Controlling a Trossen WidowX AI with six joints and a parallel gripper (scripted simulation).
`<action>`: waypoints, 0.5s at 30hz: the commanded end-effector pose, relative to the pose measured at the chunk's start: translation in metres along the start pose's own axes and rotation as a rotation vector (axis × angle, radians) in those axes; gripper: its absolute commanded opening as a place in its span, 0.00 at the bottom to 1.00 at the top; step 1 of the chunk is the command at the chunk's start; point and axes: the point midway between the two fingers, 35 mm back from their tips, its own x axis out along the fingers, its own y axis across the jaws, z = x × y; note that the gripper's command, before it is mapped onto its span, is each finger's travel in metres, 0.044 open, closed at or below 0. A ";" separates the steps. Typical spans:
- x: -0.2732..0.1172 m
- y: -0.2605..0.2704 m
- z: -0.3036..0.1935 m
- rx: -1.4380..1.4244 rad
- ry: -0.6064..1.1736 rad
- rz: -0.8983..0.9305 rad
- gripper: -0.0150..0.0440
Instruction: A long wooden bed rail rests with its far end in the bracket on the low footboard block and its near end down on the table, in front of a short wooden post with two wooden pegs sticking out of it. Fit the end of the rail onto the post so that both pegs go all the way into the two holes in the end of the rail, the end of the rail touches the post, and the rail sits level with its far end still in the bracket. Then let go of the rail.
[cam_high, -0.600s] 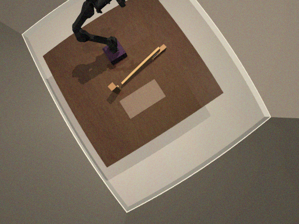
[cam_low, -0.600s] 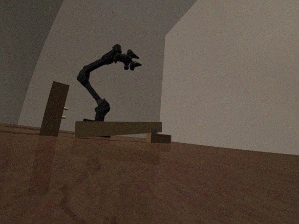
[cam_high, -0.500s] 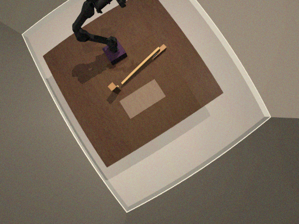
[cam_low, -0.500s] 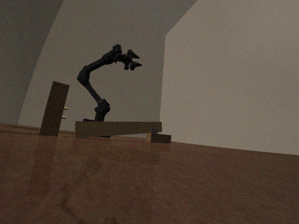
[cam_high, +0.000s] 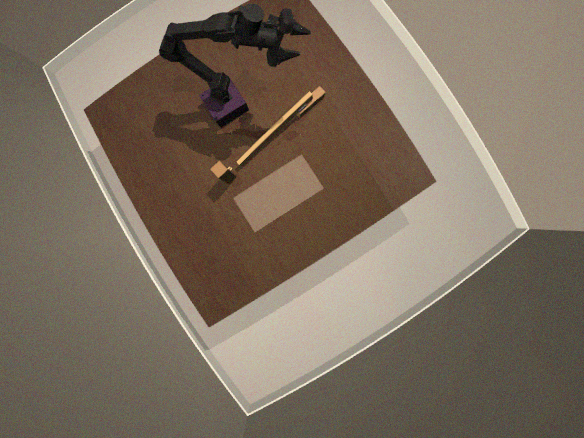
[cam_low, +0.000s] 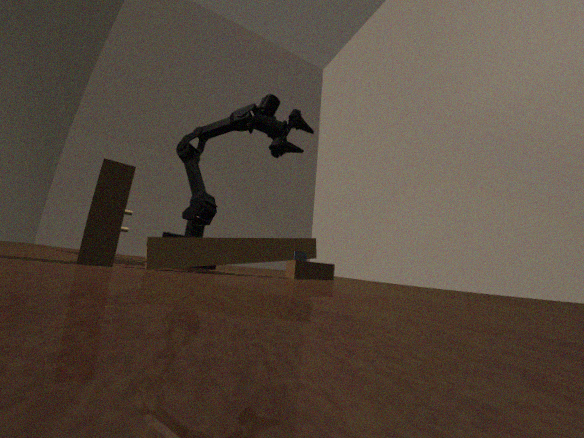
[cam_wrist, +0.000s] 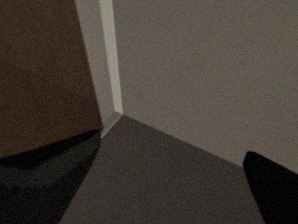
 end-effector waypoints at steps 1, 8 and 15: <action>0.021 0.043 -0.035 0.085 0.091 0.149 1.00; 0.038 0.148 -0.102 0.275 0.258 0.465 1.00; 0.022 0.245 -0.145 0.477 0.364 0.714 1.00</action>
